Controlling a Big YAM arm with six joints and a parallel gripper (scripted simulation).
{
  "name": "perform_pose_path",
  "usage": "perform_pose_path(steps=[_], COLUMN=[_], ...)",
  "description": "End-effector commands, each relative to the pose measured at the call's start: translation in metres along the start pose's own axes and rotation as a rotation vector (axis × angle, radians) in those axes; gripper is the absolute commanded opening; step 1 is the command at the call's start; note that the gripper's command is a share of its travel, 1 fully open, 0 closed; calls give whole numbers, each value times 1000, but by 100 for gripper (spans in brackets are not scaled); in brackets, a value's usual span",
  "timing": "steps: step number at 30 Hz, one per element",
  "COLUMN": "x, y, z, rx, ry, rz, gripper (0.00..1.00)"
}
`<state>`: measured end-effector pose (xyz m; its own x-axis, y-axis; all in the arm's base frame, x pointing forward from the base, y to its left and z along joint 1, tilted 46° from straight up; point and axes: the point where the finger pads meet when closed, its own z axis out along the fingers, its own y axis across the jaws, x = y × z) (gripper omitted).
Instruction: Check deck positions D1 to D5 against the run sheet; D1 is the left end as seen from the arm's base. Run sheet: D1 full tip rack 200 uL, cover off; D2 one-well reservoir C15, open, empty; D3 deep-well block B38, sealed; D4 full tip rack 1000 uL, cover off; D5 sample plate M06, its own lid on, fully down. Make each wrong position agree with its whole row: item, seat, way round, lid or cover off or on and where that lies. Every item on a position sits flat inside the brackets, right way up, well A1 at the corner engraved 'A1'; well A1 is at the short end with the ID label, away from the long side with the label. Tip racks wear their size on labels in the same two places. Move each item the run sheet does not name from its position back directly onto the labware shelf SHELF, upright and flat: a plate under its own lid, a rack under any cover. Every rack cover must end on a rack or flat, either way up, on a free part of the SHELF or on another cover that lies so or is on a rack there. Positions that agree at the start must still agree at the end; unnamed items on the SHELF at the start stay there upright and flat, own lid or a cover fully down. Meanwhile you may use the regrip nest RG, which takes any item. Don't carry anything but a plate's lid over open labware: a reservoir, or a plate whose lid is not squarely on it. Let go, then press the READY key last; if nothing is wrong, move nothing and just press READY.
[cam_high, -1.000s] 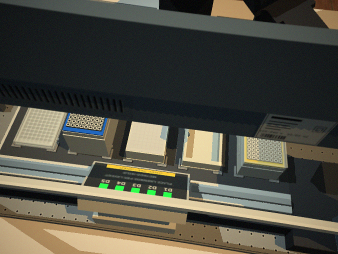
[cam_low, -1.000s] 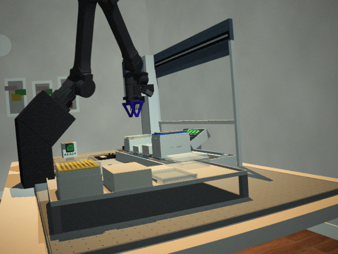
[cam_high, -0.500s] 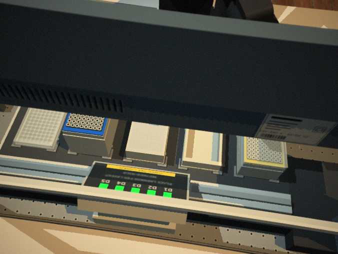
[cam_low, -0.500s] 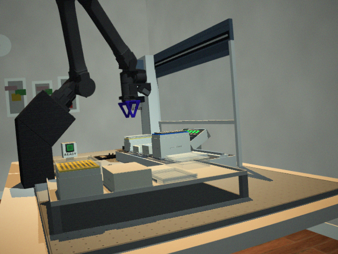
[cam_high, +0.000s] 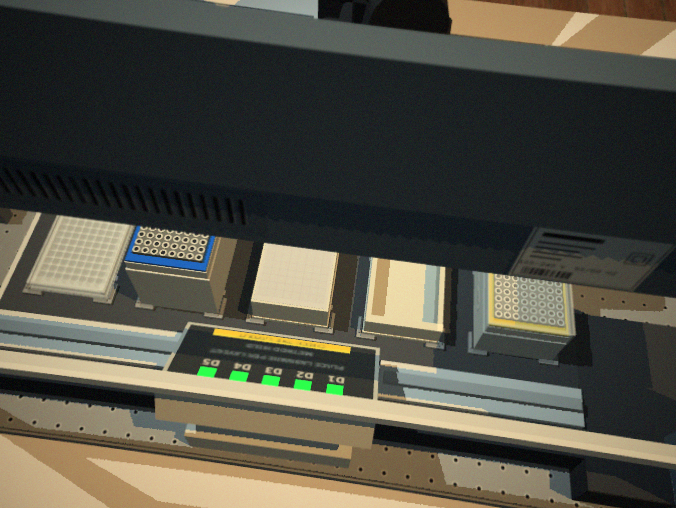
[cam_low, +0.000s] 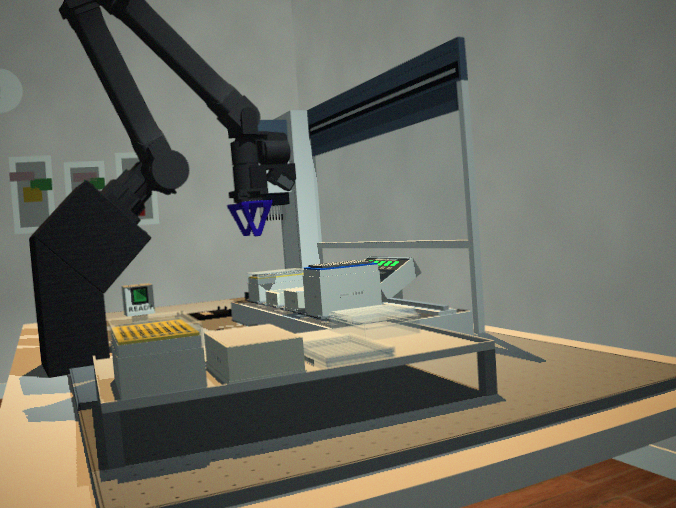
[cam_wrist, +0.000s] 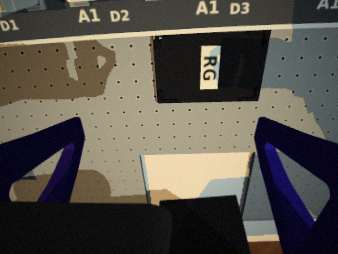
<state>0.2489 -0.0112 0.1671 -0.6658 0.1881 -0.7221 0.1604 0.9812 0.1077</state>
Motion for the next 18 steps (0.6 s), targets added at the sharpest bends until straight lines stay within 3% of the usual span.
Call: perform_pose_path(steps=[1,18], x=[9,49], y=[-12,-74], z=[0,1], rx=[22,19], ry=[8,29], rz=[-57,-51], gripper=[100,100])
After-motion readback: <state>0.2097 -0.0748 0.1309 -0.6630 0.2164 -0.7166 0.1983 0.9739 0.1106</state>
